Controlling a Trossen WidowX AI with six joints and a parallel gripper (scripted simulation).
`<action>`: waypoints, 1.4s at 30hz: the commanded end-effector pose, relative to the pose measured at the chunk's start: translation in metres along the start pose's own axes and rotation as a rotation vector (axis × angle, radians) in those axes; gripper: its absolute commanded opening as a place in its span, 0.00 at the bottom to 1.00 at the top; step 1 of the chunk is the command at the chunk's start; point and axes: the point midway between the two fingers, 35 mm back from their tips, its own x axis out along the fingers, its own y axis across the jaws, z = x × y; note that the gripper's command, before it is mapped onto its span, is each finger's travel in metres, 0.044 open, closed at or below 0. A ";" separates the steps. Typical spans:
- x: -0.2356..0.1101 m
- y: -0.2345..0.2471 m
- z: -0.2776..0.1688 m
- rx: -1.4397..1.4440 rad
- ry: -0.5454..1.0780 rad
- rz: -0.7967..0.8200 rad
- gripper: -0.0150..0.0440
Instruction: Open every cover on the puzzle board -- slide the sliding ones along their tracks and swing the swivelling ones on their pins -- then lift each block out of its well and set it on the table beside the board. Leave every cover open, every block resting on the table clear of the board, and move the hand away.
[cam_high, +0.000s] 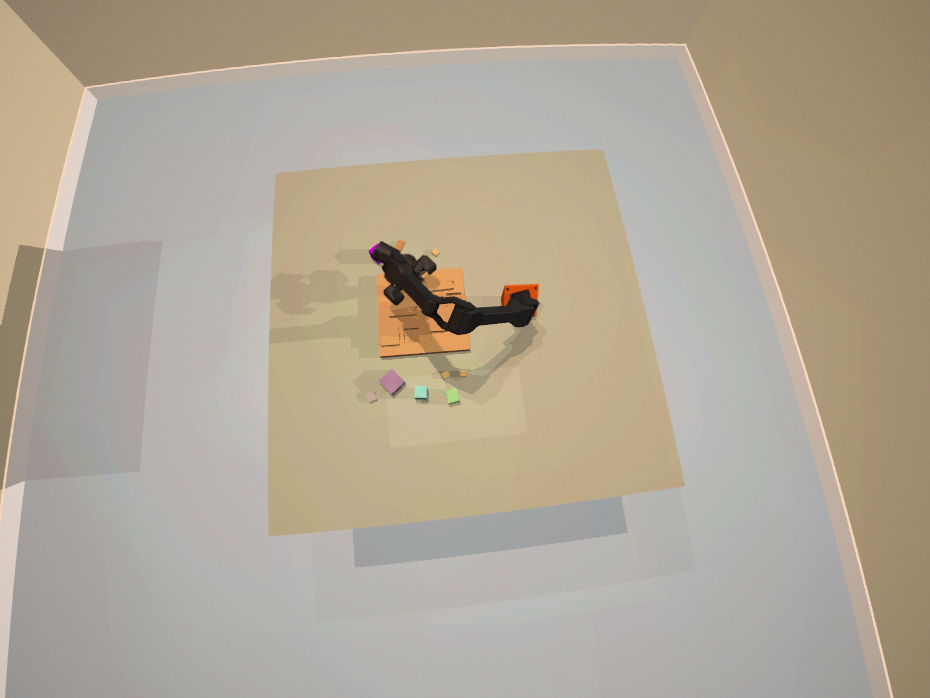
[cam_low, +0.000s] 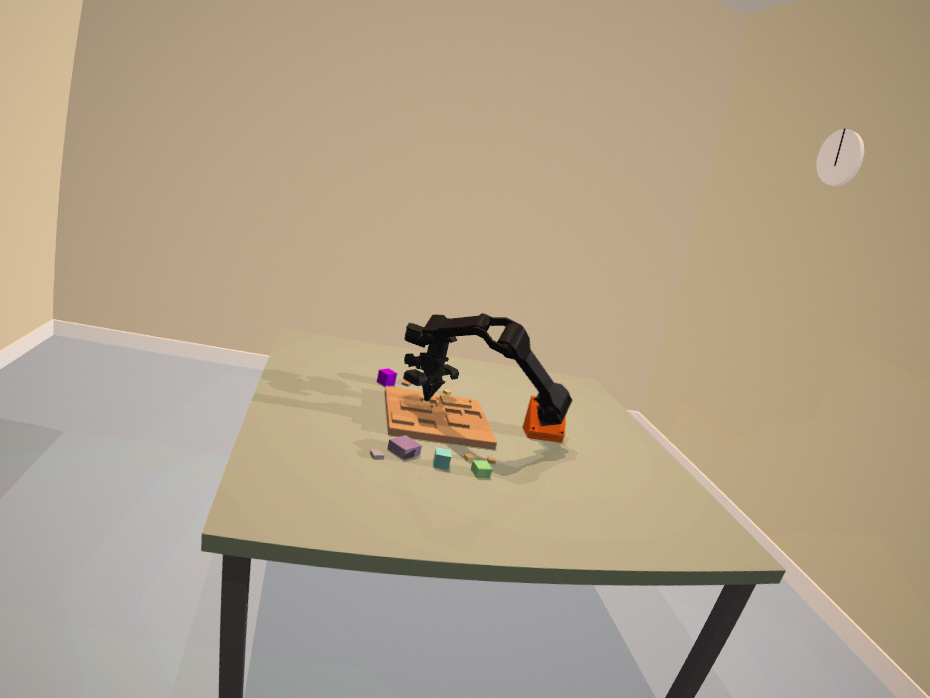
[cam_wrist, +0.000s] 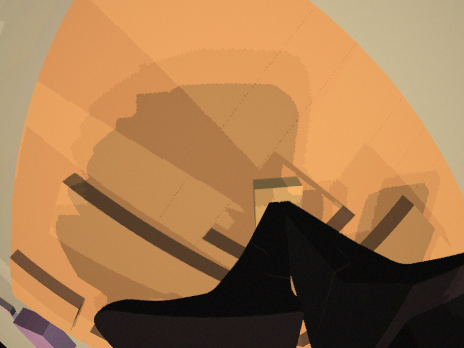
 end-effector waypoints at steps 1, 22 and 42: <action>0.002 0.000 -0.001 0.005 0.002 0.004 0.25; 0.005 -0.001 -0.009 1.069 0.005 0.002 0.25; 0.000 -0.001 -0.009 0.879 0.004 0.003 0.25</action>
